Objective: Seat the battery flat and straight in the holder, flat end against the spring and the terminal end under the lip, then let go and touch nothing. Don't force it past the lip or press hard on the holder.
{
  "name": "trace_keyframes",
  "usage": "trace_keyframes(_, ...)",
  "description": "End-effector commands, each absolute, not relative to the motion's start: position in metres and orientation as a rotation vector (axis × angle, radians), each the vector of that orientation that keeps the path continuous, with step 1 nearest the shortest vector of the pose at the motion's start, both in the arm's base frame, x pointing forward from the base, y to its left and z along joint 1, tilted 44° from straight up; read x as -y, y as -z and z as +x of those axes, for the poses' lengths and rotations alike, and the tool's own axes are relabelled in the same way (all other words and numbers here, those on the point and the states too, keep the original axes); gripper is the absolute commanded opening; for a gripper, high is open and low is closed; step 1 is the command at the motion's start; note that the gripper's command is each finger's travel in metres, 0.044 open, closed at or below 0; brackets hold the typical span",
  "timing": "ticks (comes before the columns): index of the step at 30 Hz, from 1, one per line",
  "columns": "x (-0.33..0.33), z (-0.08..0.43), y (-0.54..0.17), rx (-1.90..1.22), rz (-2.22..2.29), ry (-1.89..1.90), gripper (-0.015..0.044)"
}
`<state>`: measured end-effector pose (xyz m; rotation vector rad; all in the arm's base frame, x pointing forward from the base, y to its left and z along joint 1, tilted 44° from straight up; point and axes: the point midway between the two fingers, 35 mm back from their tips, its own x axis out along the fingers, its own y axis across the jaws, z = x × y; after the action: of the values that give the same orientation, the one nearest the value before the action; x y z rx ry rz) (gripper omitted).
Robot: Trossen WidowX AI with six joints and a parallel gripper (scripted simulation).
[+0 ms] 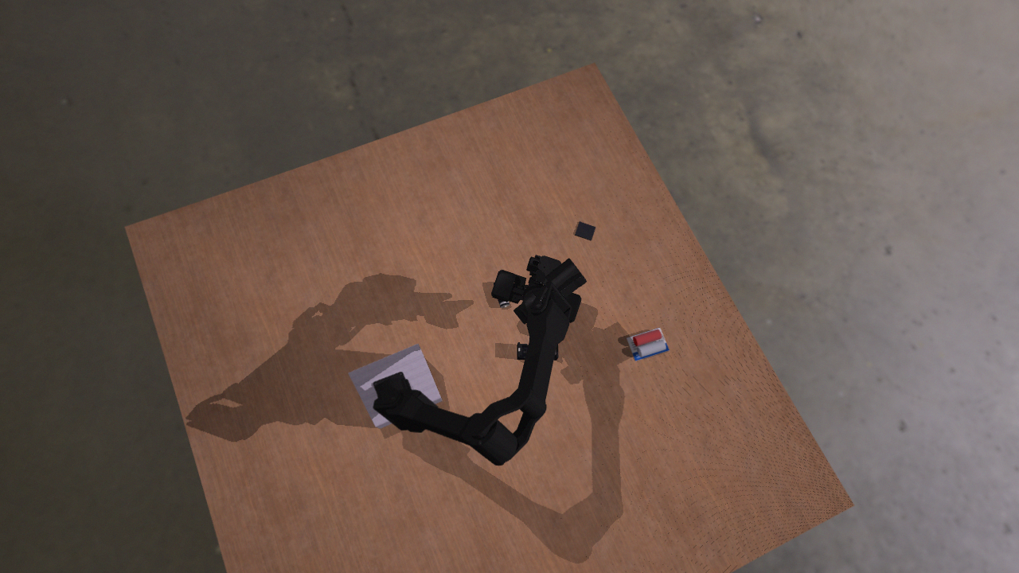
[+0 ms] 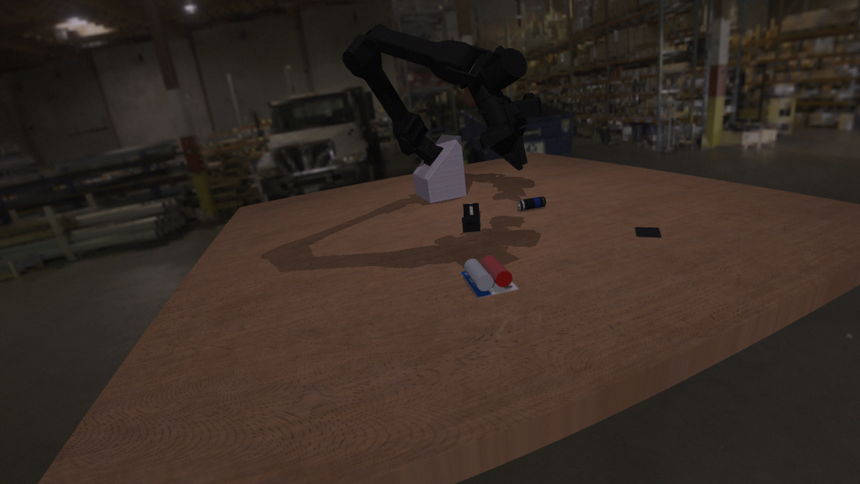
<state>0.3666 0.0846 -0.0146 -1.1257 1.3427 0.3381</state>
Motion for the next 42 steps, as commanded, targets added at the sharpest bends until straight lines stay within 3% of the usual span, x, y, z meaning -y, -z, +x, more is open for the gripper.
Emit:
trace_keyframes(1, -0.089, 0.346, 0.059, -1.517, -1.383, -0.462, 0.0244)
trace_keyframes(7, -0.090, 0.320, 0.101, -1.689, -1.686, -0.620, 0.0244)
trace_keyframes(42, -0.057, 0.322, 0.136, -1.690, -1.687, -0.618, 0.0244)
